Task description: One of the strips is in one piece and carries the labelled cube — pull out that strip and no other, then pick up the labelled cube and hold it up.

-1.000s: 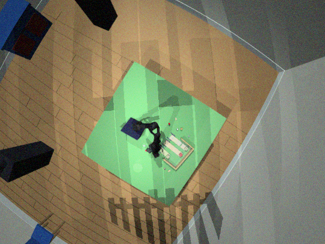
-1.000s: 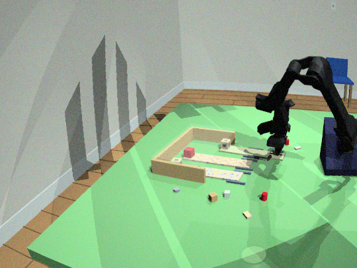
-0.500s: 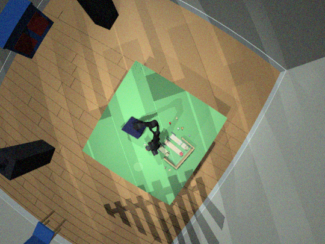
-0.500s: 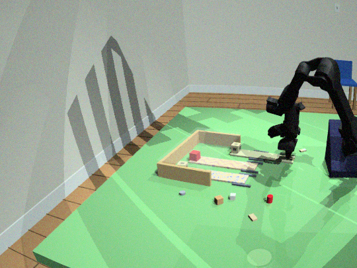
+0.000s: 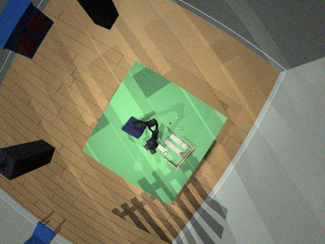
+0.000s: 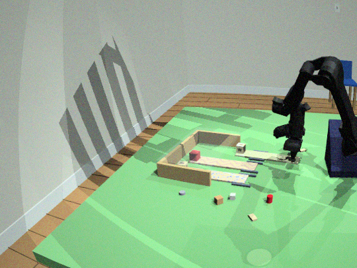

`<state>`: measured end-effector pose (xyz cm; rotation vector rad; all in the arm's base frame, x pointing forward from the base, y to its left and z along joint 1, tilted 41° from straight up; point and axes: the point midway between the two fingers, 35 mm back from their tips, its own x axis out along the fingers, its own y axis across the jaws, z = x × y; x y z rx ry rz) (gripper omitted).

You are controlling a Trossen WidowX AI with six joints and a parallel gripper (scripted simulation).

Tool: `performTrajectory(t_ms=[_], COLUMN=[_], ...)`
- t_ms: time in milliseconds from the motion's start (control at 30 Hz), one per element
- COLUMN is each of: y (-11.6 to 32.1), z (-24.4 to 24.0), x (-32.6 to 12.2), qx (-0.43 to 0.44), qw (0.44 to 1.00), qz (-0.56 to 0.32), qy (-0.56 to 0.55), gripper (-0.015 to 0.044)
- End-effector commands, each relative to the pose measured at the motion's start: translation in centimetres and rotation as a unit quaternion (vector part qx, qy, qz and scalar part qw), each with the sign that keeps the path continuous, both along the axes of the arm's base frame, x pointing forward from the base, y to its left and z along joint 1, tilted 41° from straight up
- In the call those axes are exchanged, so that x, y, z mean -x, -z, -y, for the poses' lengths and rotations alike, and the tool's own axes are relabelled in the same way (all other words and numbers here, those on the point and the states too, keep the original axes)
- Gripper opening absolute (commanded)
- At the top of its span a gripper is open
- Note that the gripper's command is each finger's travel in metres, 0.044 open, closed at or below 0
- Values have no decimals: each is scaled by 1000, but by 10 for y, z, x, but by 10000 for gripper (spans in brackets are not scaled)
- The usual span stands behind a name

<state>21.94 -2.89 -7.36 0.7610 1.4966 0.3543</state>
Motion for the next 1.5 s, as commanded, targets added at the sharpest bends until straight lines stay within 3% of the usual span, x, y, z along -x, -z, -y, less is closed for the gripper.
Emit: performTrajectory(t_ms=[0,1467], y=[3,1], z=[-7,-11], x=[15,33], qx=[-4,-4], qw=[1000,1000], qz=[-16,-17], qy=[-8,-8], gripper=[0,0])
